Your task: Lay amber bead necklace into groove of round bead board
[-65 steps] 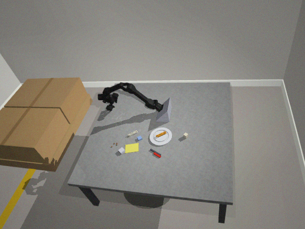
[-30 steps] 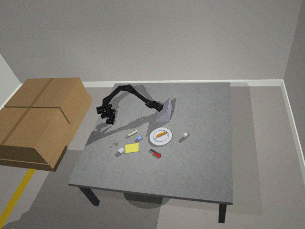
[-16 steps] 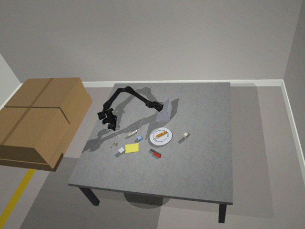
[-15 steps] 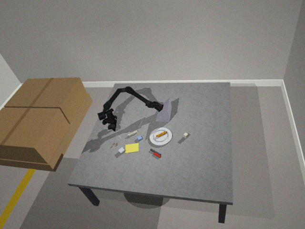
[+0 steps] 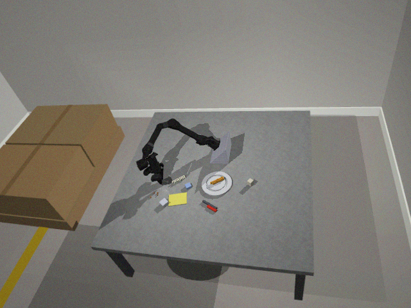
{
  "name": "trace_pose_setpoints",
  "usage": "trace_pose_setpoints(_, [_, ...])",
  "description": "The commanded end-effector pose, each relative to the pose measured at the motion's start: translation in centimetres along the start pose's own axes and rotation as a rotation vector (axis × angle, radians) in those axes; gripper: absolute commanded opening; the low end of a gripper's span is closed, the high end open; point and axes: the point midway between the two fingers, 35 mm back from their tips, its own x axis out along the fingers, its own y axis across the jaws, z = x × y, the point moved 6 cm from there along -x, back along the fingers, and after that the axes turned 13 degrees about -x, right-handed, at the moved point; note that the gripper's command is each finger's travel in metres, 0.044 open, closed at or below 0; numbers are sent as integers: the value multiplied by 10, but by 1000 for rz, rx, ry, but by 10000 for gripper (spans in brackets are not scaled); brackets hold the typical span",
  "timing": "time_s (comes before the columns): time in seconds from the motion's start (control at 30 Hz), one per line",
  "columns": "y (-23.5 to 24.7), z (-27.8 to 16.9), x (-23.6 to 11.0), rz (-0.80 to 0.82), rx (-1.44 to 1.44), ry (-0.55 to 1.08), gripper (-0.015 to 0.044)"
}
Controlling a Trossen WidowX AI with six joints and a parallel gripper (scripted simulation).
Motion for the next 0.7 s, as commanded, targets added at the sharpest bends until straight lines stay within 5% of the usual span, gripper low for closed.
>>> trace_pose_setpoints(0.0, [31, -19, 12, 14, -7, 46, 250])
trace_pose_setpoints(0.67, [133, -123, 33, 28, -102, 188, 250])
